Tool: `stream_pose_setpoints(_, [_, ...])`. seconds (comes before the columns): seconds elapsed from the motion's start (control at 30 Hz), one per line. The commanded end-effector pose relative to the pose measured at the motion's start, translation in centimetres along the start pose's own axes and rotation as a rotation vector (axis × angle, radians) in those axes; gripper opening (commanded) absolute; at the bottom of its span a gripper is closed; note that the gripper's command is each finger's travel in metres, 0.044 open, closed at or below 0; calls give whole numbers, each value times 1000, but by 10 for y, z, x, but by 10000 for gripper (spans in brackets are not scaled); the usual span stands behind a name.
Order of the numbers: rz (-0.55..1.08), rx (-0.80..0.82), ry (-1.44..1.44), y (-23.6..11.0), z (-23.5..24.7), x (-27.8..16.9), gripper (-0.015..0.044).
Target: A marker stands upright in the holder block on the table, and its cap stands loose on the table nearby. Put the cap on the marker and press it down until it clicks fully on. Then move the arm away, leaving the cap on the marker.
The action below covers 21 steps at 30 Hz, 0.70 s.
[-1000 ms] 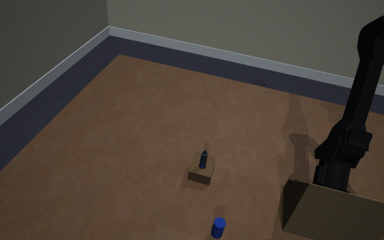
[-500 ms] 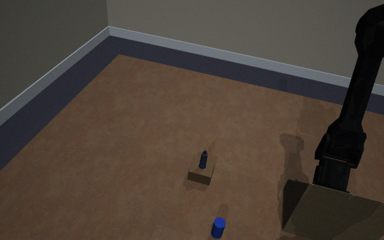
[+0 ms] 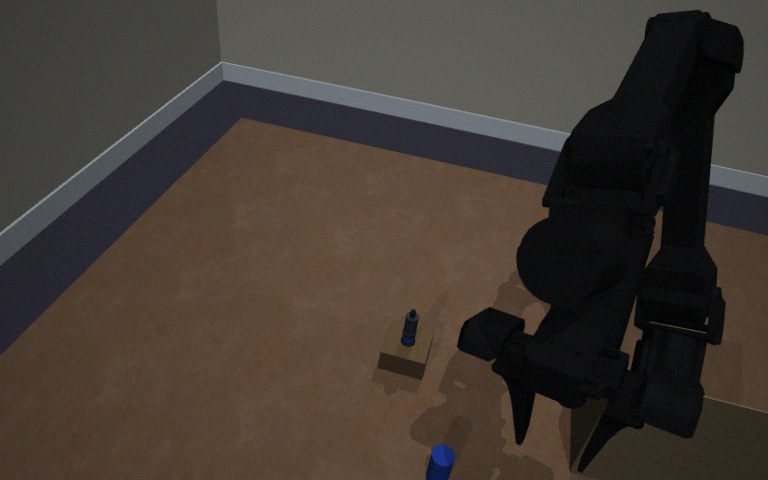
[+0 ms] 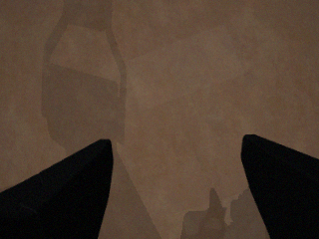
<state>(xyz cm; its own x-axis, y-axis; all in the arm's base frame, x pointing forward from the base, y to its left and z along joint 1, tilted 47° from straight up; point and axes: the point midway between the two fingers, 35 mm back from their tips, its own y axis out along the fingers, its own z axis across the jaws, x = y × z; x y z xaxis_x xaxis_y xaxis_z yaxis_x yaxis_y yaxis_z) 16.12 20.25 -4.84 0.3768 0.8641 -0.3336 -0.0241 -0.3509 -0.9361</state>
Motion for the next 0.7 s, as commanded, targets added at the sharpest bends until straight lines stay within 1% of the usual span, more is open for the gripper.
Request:
stream_pose_setpoints(0.0, [136, -122, 384, 34, -58, -32, 246])
stream_pose_setpoints(0.23, [304, -335, 875, 71, -122, -95, 246])
stream_pose_setpoints(0.6, [315, -350, 902, 75, -120, -99, 246])
stream_pose_setpoints(0.67, [315, -350, 903, 86, -121, -102, 246])
